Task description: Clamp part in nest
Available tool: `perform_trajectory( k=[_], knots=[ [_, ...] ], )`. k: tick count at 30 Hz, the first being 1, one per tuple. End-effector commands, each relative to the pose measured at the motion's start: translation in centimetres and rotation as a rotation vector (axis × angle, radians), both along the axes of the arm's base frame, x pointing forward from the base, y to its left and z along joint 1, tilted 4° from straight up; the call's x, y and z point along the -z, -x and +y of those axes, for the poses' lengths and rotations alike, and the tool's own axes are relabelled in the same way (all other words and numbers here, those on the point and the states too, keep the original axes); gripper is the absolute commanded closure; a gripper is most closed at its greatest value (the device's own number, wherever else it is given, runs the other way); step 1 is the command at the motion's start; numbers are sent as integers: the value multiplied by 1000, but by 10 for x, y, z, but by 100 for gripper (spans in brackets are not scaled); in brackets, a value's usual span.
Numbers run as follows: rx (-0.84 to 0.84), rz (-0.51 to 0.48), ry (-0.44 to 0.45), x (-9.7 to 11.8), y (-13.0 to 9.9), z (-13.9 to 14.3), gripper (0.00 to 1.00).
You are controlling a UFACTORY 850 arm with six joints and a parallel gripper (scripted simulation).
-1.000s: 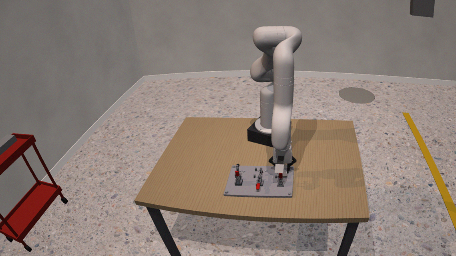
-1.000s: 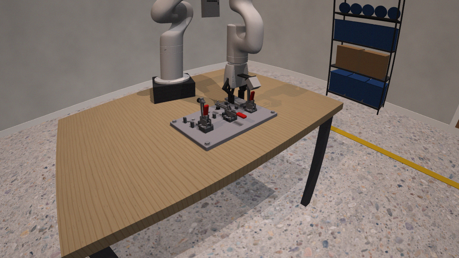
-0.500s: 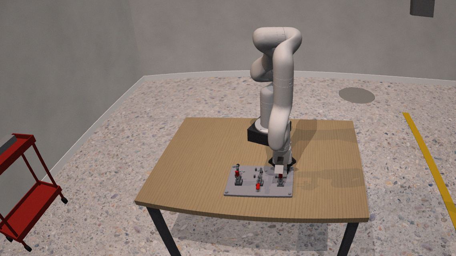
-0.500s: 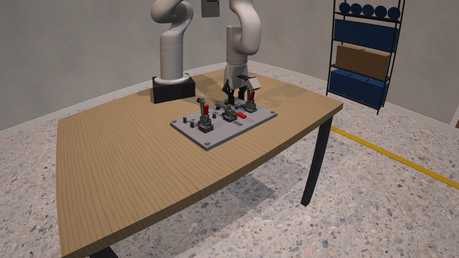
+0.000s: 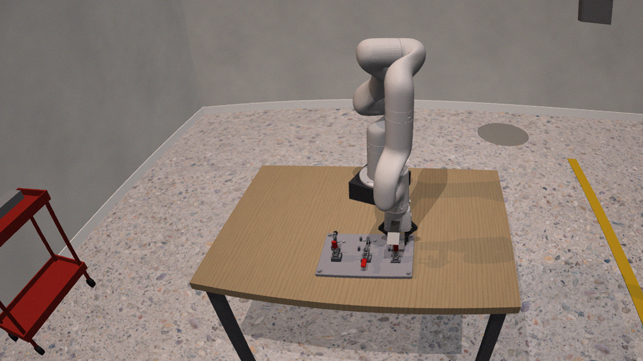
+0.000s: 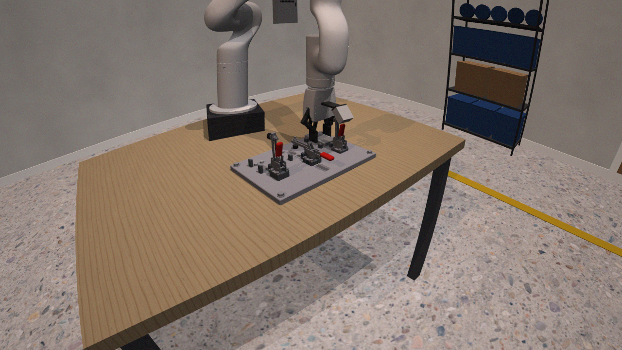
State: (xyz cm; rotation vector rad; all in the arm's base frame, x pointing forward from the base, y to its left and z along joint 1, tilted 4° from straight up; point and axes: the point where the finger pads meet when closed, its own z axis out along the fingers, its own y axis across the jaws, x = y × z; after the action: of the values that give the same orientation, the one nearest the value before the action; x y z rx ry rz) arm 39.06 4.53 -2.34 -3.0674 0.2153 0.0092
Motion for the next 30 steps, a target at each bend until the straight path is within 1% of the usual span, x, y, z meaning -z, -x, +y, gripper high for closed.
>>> perform_trajectory(
  k=[1, 30],
  knots=[
    [1, -33, 11, 0, 0, 0, 100],
    [2, -33, 11, 0, -2, -3, 100]
  ],
)
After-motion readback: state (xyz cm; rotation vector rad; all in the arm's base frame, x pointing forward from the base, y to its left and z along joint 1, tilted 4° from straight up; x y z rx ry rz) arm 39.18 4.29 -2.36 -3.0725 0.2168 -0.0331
